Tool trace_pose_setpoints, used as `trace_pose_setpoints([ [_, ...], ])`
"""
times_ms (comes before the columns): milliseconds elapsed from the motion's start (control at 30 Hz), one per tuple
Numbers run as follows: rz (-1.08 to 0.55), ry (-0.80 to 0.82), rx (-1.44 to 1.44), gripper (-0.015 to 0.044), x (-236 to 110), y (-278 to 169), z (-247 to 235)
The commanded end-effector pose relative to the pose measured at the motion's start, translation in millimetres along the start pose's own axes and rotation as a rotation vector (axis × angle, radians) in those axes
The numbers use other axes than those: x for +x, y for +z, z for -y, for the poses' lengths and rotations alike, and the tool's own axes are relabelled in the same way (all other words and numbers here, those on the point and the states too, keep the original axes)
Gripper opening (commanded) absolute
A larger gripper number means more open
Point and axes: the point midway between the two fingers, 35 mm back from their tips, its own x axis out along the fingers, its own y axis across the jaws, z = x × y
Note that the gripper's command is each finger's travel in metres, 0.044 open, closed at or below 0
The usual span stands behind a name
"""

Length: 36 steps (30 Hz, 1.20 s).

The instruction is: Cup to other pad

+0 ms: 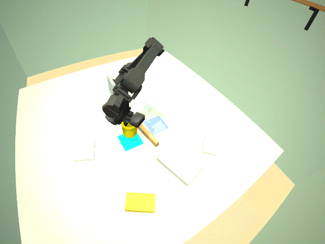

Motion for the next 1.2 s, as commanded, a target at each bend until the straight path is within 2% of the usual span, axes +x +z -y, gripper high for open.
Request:
trace_pose_setpoints([
  [0,-0.01,-0.004,0.009,0.0,9,0,2],
  [800,-0.011,-0.003,0.009,0.0,49,0,3],
  [1167,-0.003,-0.006,0.0,0.0,47,1,2],
])
